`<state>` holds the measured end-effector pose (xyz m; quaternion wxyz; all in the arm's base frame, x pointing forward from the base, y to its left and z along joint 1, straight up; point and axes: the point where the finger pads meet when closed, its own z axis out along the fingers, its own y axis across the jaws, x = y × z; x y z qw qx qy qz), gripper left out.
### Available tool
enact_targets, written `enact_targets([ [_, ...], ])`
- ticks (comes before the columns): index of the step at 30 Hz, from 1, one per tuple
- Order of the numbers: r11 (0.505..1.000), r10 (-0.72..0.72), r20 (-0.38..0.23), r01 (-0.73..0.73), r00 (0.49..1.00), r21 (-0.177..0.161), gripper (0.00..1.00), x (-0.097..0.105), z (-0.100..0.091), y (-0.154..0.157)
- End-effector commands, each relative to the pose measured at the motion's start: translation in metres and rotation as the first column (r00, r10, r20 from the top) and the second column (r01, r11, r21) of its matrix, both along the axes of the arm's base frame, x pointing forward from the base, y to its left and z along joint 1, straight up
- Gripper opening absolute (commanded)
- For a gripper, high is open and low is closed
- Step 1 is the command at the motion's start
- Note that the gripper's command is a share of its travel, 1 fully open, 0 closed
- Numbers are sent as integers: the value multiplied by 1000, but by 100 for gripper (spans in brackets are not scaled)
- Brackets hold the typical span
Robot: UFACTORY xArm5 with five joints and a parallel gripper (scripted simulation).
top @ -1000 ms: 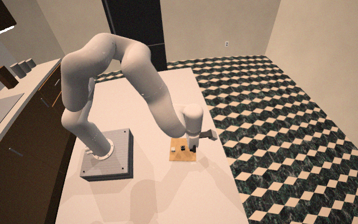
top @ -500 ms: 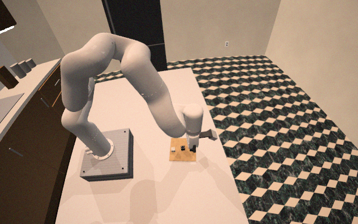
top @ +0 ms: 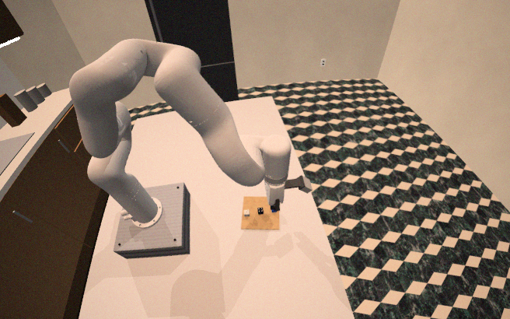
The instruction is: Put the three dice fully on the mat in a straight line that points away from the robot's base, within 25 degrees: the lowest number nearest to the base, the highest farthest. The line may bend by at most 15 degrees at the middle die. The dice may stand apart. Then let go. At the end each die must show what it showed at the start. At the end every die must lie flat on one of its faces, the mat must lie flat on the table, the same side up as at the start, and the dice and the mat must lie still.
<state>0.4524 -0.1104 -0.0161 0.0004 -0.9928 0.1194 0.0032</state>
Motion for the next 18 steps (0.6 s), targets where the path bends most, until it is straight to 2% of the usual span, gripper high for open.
enact_targets([
  [1,1000,0,5,0,1000,-1,36,2,24,0],
  [6,1000,0,5,0,1000,-1,36,2,40,0],
  [13,1000,0,5,0,1000,-1,36,2,44,0],
  [14,1000,0,5,0,1000,-1,100,2,44,0],
  [18,1000,0,5,0,1000,-1,100,2,44,0],
])
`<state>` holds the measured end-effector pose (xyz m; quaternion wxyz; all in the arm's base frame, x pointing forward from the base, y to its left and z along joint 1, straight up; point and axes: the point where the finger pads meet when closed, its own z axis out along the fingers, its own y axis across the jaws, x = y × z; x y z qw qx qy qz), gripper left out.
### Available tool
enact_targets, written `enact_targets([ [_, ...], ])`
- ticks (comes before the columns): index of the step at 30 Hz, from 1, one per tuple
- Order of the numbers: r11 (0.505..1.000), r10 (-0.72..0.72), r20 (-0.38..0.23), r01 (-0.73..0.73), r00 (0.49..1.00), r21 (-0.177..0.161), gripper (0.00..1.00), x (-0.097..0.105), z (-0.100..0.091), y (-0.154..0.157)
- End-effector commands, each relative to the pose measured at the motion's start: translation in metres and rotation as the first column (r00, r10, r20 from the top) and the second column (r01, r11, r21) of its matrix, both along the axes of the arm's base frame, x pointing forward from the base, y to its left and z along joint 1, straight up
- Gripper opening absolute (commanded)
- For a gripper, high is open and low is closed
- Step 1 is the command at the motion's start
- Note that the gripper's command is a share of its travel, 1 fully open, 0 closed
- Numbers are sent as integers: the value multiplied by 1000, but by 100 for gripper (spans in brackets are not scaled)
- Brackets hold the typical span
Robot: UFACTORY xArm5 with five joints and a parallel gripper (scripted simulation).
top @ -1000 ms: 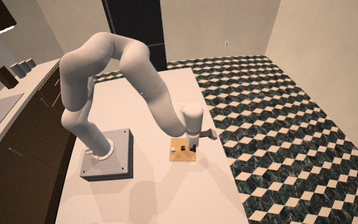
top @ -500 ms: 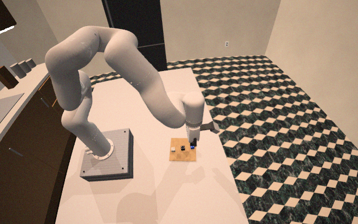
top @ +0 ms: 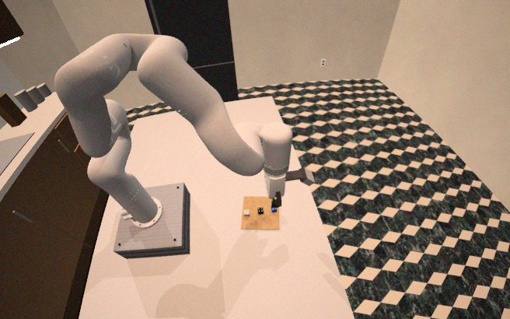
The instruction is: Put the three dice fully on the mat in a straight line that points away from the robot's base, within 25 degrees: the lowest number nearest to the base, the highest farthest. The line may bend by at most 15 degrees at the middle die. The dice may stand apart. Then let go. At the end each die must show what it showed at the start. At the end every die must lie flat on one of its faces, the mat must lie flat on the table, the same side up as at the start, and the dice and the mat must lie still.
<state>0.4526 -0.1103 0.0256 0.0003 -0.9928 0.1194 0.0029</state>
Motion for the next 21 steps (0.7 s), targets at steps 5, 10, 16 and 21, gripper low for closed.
enact_targets([
  [5,1000,0,4,0,1000,-1,100,2,2,0],
  [10,1000,0,4,0,1000,-1,100,2,2,0],
  [16,1000,0,4,0,1000,-1,100,2,2,0],
  [21,1000,0,4,0,1000,-1,100,2,7,0],
])
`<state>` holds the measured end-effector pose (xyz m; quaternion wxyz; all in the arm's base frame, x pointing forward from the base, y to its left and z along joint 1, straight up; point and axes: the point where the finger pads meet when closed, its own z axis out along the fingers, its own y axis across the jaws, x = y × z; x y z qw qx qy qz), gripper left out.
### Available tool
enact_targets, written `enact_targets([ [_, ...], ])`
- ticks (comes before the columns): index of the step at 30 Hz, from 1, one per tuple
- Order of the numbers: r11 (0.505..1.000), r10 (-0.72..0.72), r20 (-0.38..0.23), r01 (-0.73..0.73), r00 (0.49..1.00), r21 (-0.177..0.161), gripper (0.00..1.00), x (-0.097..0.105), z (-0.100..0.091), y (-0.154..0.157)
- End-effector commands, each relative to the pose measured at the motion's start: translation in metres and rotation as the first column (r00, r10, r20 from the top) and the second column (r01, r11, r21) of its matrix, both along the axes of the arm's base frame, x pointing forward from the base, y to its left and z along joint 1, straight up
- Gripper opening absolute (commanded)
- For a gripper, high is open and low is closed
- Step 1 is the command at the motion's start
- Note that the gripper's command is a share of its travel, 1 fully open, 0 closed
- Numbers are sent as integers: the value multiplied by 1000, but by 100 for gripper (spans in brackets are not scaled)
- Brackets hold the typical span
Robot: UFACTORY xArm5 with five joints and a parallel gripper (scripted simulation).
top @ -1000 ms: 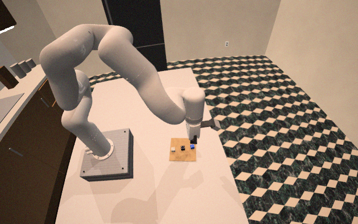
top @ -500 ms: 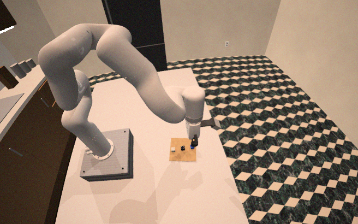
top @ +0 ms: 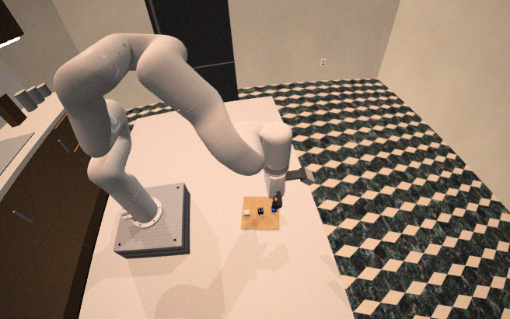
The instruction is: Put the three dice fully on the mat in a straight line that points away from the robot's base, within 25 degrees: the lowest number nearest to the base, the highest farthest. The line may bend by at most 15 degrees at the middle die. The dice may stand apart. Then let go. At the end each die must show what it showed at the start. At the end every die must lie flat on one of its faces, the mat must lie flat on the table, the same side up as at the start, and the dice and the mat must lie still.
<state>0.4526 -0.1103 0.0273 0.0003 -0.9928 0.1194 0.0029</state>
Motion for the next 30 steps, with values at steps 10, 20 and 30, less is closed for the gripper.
enact_targets([
  [10,1000,0,5,0,1000,-1,100,2,37,0],
  [20,1000,0,5,0,1000,-1,100,2,78,0],
  [30,1000,0,5,0,1000,-1,100,2,83,0],
])
